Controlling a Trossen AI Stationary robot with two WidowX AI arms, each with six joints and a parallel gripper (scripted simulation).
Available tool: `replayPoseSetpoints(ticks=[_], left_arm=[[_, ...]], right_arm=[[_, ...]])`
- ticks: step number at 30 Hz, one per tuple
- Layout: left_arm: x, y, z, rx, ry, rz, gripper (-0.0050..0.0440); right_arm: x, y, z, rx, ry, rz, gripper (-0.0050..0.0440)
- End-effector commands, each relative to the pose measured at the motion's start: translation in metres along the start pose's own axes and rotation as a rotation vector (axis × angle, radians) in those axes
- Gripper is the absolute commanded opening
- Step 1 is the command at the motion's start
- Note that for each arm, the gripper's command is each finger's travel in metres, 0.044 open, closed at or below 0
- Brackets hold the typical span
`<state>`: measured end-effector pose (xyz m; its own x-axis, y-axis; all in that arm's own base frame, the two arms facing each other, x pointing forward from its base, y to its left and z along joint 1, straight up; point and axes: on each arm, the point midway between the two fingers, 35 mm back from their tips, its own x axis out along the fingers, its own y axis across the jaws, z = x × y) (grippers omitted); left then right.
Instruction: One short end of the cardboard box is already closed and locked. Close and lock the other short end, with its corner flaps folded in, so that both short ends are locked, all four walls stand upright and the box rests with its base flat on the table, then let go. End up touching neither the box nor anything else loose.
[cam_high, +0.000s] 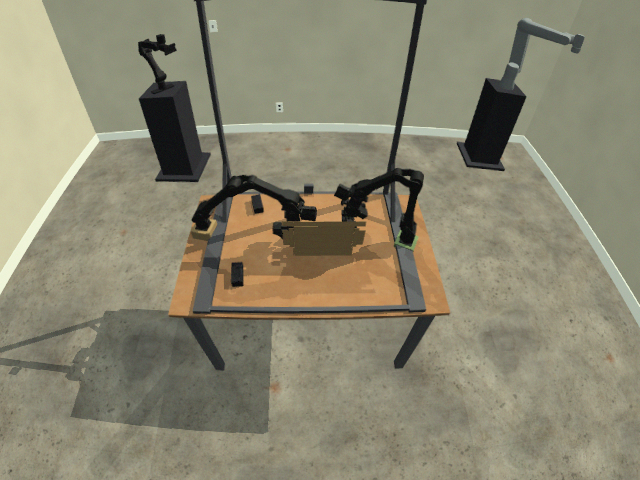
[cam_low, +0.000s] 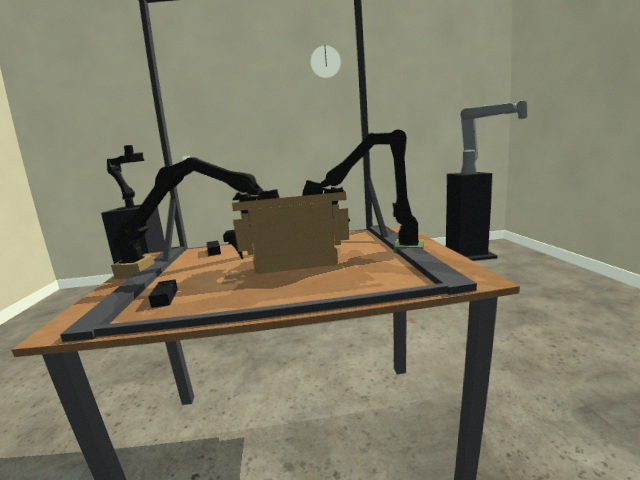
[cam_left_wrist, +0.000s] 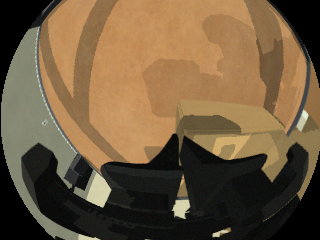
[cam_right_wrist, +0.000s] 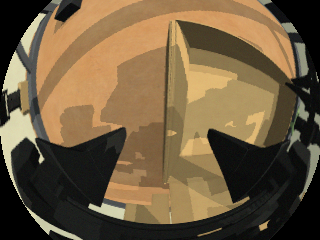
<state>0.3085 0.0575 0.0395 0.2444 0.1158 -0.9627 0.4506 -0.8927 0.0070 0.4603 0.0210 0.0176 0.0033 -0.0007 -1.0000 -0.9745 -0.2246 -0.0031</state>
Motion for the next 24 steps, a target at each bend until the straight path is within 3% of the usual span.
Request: replayPoseSetpoints(ticks=[1,24], left_arm=[[-0.003,0.001,-0.002,-0.004,0.007,0.009,0.0005],[-0.003,0.001,-0.002,-0.004,0.007,0.009,0.0005]], right_arm=[[-0.008,-0.003,-0.001,-0.005,0.007,-0.025,0.0437],[0.016,-0.003,-0.001,-0.005,0.007,-0.025,0.0437]])
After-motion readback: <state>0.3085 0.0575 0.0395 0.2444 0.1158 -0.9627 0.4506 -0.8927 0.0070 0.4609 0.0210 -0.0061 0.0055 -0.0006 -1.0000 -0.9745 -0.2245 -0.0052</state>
